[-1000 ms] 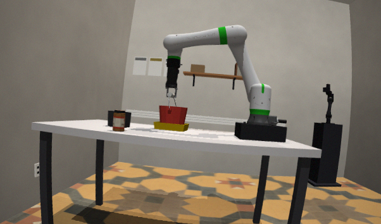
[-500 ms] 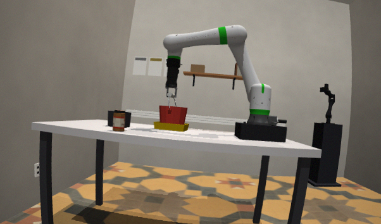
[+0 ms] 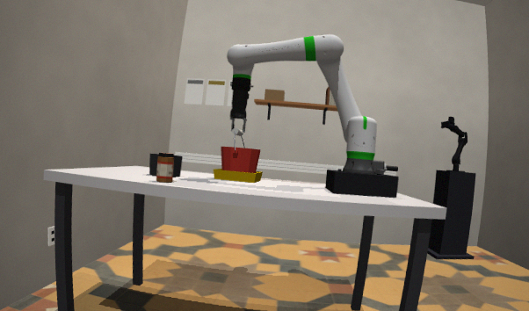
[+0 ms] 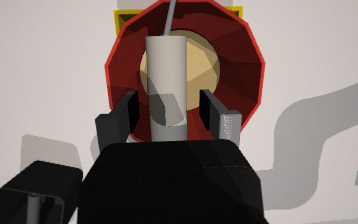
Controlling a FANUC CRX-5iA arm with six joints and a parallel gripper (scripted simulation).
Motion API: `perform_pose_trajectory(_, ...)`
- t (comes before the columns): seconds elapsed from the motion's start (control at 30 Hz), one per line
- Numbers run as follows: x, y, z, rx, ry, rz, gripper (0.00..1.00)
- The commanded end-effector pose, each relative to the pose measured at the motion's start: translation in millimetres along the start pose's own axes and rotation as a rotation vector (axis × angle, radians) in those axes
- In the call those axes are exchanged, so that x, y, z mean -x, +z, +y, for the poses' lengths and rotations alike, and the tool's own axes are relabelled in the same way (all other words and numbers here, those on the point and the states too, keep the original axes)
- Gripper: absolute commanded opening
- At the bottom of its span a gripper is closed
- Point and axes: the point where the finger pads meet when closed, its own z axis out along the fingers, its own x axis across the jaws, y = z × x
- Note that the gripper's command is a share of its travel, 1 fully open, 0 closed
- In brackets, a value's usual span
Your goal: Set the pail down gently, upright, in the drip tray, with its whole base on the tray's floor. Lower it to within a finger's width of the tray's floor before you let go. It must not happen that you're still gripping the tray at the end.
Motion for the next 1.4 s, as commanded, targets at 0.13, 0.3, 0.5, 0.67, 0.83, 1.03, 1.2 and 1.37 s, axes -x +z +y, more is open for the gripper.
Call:
perform_pose_trajectory(0.13, 0.5, -12.0, -0.3, -0.001, 0.000, -0.003, 1.00)
perform_pose_trajectory(0.3, 0.5, -24.4, -0.4, -0.001, 0.000, -0.003, 1.00)
perform_pose_trajectory(0.5, 0.5, -38.9, -0.4, -0.001, 0.000, -0.003, 1.00)
perform_pose_trajectory(0.67, 0.4, -47.2, -0.4, -0.001, 0.000, -0.003, 1.00)
perform_pose_trajectory(0.83, 0.4, -54.1, -0.4, -0.001, 0.000, -0.003, 1.00)
perform_pose_trajectory(1.03, 0.4, -60.9, -0.4, -0.001, 0.000, -0.003, 1.00)
perform_pose_trajectory(1.2, 0.4, -63.5, -0.4, -0.001, 0.000, -0.003, 1.00)
perform_pose_trajectory(1.37, 0.4, -64.0, -0.4, -0.001, 0.000, -0.003, 1.00)
